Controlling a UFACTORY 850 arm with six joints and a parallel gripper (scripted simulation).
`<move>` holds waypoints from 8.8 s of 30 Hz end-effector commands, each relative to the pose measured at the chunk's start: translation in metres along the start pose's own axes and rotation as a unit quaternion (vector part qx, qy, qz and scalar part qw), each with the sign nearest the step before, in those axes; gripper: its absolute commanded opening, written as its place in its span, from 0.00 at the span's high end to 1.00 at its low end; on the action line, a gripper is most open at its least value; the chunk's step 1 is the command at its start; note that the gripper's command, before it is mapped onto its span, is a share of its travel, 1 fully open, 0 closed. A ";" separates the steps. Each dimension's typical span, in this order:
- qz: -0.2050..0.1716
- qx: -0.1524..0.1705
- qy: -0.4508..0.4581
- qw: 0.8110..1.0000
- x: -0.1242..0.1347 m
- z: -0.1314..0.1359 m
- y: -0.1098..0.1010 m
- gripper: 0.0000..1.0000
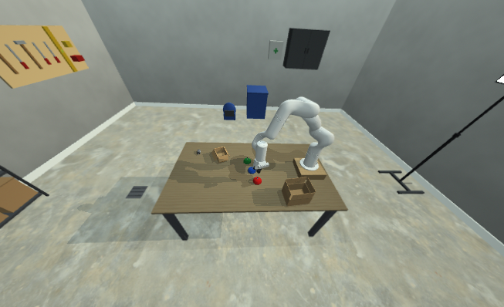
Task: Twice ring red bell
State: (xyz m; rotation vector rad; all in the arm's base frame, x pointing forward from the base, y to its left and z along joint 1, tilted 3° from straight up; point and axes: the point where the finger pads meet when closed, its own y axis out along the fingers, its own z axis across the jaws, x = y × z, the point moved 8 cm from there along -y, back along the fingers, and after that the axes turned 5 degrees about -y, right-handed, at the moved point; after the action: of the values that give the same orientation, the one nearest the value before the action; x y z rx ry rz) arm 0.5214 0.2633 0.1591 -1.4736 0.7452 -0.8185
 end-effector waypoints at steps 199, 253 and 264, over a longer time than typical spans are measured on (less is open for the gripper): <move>0.002 0.000 -0.001 1.000 -0.002 0.003 0.071 1.00; 0.002 0.000 -0.001 1.000 -0.002 0.003 0.065 1.00; 0.002 0.000 -0.001 1.000 -0.002 0.003 0.060 1.00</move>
State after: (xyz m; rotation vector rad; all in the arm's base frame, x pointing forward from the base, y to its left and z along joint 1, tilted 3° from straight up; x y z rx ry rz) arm 0.5234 0.2620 0.0964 -1.4743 0.7488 -0.8131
